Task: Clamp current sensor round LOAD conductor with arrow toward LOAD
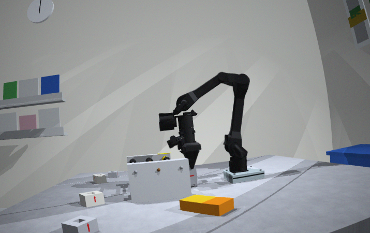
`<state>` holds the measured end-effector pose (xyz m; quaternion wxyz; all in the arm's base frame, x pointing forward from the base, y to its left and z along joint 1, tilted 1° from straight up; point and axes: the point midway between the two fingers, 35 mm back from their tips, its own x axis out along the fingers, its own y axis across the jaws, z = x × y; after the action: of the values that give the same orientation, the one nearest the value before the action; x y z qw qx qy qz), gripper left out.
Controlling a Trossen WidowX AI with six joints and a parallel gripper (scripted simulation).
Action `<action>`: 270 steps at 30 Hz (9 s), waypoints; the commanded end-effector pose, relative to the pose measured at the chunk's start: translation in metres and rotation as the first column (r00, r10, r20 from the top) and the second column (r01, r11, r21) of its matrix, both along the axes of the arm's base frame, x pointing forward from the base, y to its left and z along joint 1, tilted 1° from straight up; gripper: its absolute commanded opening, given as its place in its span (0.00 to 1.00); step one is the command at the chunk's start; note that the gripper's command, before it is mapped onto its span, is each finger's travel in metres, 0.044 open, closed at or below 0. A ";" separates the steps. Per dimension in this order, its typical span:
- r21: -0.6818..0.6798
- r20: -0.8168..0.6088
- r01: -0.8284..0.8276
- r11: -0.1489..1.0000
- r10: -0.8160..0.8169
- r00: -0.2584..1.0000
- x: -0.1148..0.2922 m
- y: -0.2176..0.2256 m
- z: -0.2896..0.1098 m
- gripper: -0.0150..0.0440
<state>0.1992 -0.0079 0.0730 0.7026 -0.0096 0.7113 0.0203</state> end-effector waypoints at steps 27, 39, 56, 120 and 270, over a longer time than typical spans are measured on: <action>-0.001 0.016 0.004 1.000 -0.004 1.000 0.001 -0.002 0.114 0.25; 0.001 0.013 0.338 0.941 -0.338 0.941 0.017 0.000 0.116 0.25; 0.000 0.006 0.792 0.611 -0.792 0.611 0.044 0.003 0.117 0.25; -0.007 -0.001 0.997 0.075 -0.997 0.075 0.072 0.007 0.062 0.25; 0.012 0.000 0.997 0.075 -0.997 0.075 0.073 0.011 -0.004 0.25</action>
<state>0.2715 0.0034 0.0680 0.5314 0.4793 0.5253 -0.4603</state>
